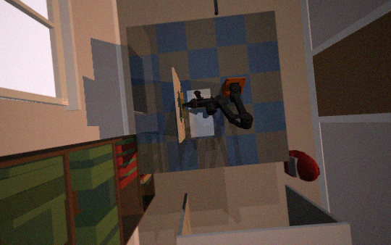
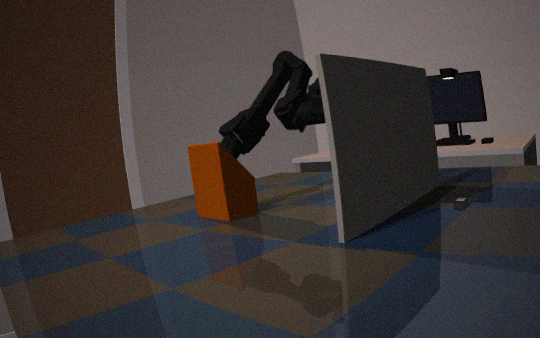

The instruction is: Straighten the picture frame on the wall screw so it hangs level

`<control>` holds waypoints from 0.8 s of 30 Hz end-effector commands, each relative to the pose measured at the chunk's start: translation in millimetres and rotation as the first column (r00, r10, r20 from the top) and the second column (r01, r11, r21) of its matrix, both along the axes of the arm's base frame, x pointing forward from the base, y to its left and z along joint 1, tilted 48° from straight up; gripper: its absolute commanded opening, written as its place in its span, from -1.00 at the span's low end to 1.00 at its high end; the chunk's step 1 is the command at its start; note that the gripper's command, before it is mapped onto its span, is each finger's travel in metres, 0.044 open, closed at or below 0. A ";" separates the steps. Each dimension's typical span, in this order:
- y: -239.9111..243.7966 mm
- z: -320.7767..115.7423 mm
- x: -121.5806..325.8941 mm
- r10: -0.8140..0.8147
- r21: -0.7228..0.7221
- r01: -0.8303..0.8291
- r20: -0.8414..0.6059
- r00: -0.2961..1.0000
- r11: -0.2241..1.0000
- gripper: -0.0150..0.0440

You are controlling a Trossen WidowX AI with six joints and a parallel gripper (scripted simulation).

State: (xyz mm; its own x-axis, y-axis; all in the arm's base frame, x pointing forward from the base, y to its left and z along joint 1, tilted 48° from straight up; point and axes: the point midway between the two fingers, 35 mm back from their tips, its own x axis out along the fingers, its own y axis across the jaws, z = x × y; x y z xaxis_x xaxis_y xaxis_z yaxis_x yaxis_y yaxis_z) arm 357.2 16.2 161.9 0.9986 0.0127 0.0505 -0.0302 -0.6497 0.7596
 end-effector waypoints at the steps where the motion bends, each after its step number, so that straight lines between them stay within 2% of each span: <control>1: 0.4 0.6 0.3 0.002 -0.003 -0.002 0.002 1.000 1.000 -0.23; 8: 0.4 0.6 0.3 0.002 -0.003 -0.002 0.002 1.000 1.000 -0.39; 10: 0.4 0.6 0.3 0.002 -0.003 -0.002 0.002 1.000 1.000 -0.49; 24: -1.3 1.7 0.1 0.002 -0.004 -0.002 0.002 1.000 1.000 -0.49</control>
State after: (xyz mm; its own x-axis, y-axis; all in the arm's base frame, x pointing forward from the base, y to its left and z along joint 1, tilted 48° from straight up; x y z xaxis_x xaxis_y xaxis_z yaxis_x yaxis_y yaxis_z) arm 357.2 15.5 162.5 0.9986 0.0138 0.0512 -0.0300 -0.6497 0.7596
